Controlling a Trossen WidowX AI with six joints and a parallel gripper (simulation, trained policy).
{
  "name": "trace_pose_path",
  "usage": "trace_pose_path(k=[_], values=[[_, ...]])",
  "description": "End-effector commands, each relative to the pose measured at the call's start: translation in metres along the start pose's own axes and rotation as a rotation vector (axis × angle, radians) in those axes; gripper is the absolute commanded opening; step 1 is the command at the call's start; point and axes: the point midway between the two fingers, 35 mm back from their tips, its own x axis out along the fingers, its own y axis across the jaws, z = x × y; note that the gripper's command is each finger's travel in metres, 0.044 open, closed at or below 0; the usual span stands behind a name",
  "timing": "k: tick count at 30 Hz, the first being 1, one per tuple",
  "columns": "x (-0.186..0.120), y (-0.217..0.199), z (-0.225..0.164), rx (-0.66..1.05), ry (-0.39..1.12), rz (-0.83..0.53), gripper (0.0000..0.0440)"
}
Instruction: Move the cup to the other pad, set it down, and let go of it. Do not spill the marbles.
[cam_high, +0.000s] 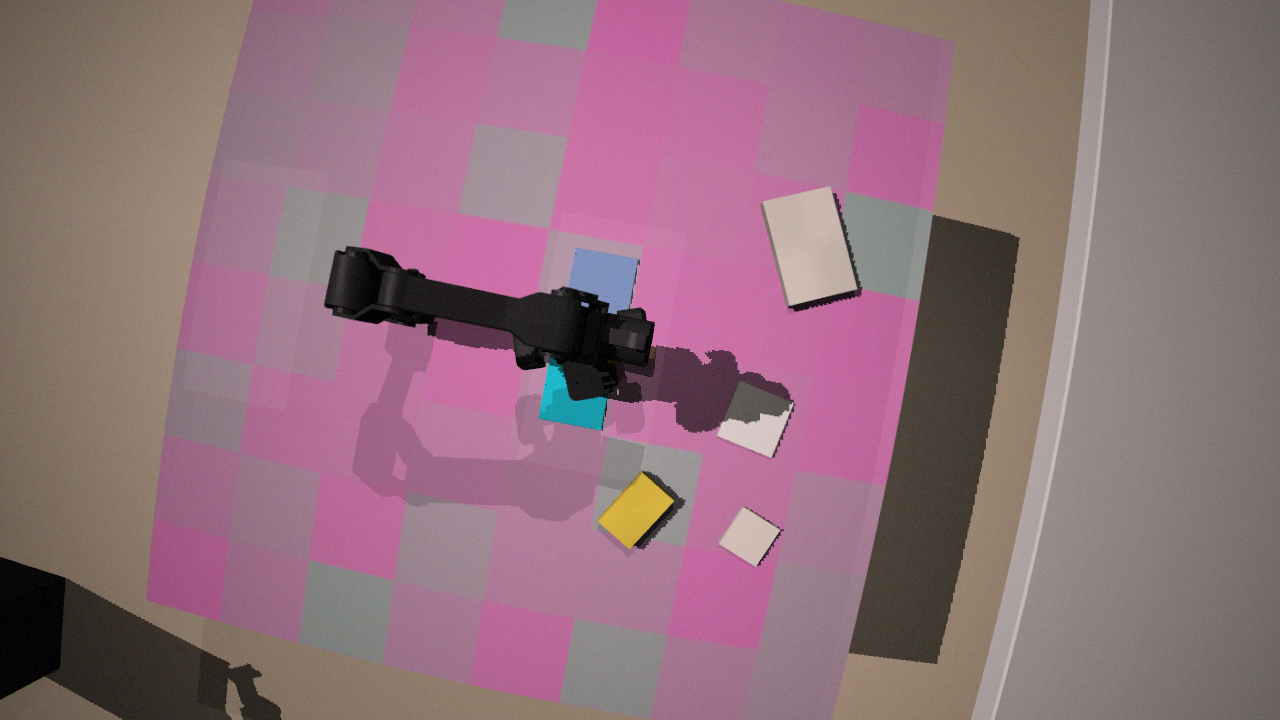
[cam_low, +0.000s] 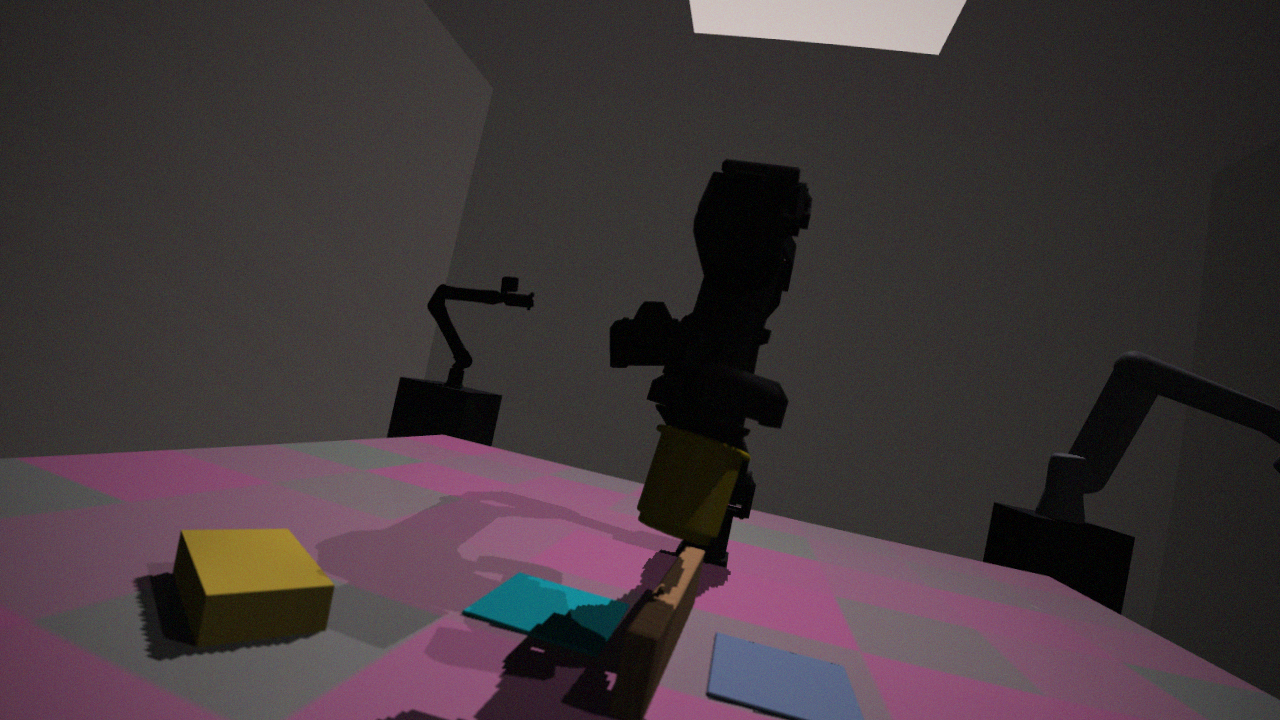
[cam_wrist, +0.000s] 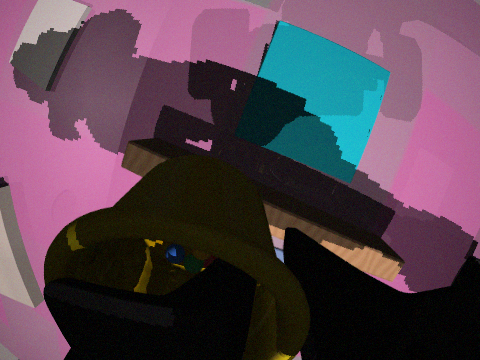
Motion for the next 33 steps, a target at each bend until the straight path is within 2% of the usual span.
trace_pose_path(k=[1,17,33], values=[[-0.001,-0.002,0.012,0.024,-0.019,0.019,0.0],[0.021,-0.018,0.051,0.128,-0.059,0.046,0.0],[0.058,-0.04,0.061,0.191,-0.07,0.04,0.0004]])
